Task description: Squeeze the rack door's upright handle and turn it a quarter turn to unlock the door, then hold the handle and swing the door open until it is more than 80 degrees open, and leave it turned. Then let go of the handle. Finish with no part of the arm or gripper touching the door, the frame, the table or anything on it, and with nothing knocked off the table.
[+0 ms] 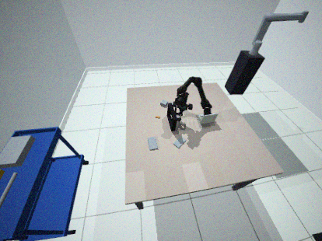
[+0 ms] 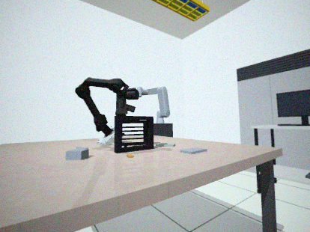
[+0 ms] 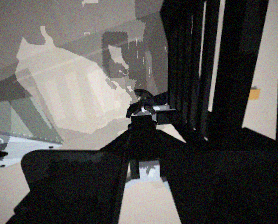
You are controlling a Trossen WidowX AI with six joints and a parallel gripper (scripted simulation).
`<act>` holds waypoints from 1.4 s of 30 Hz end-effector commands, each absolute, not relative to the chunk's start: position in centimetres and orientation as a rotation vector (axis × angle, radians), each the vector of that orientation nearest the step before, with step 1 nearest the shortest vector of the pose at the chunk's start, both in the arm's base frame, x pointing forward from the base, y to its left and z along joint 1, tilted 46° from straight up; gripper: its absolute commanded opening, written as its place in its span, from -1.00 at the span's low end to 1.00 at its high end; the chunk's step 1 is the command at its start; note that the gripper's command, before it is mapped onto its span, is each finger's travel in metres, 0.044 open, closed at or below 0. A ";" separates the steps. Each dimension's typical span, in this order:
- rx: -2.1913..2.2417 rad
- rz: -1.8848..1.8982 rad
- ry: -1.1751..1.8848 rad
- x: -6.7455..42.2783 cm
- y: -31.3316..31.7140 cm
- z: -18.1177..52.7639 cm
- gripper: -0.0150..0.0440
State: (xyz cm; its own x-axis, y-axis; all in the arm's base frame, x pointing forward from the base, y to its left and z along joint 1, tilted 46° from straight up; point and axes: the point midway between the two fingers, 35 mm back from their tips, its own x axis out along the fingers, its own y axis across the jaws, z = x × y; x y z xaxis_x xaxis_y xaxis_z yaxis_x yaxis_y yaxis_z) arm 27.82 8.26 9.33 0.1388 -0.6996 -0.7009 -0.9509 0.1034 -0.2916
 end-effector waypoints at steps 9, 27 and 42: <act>-1.499 0.244 1.595 26.2 9.0 8.3 -0.43; -1.290 0.029 1.560 23.6 10.6 6.2 -0.43; -1.112 -0.140 1.517 22.0 12.4 4.1 -0.43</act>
